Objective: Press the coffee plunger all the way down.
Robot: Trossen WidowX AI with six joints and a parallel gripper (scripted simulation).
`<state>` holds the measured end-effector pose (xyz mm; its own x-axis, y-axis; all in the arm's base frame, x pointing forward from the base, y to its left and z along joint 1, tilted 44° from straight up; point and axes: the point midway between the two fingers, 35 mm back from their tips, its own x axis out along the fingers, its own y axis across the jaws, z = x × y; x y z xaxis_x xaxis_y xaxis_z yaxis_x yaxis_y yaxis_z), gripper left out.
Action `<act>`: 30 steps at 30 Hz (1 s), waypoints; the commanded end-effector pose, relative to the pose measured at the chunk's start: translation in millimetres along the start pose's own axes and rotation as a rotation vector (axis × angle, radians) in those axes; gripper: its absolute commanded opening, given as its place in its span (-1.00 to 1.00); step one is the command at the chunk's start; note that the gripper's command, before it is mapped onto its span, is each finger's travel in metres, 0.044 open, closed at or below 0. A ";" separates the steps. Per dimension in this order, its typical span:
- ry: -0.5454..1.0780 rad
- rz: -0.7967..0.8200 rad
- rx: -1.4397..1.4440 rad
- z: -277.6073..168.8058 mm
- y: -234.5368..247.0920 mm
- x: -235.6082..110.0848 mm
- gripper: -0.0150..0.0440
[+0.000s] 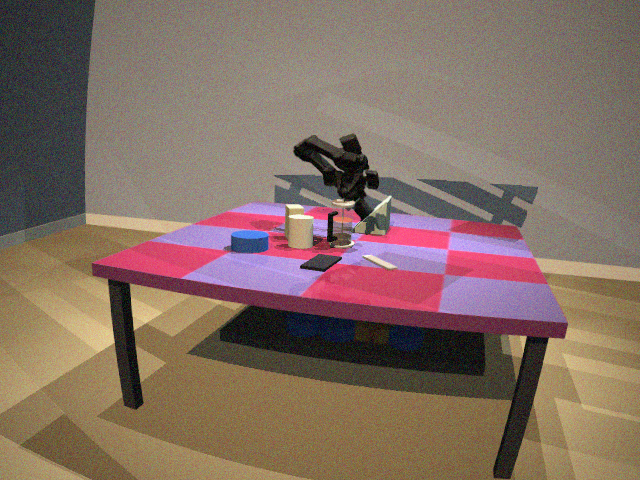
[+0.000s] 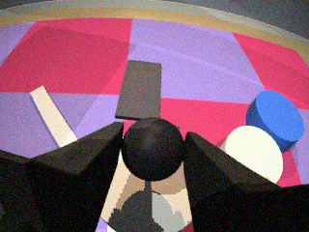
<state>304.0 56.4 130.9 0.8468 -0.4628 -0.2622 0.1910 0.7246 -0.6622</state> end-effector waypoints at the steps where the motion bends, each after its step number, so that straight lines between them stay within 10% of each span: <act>1: 0.000 0.000 0.000 -0.1 0.0 0.1 -0.06; 5: 0.000 0.000 0.000 -0.1 0.0 0.1 -0.06; 17: 0.000 0.000 0.000 -0.1 0.0 0.1 1.00; 30: 0.026 -0.004 -0.014 45.2 -0.7 -47.4 1.00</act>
<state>296.8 82.9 148.7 0.8337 -0.4699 -0.2901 0.1747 0.7228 -0.6686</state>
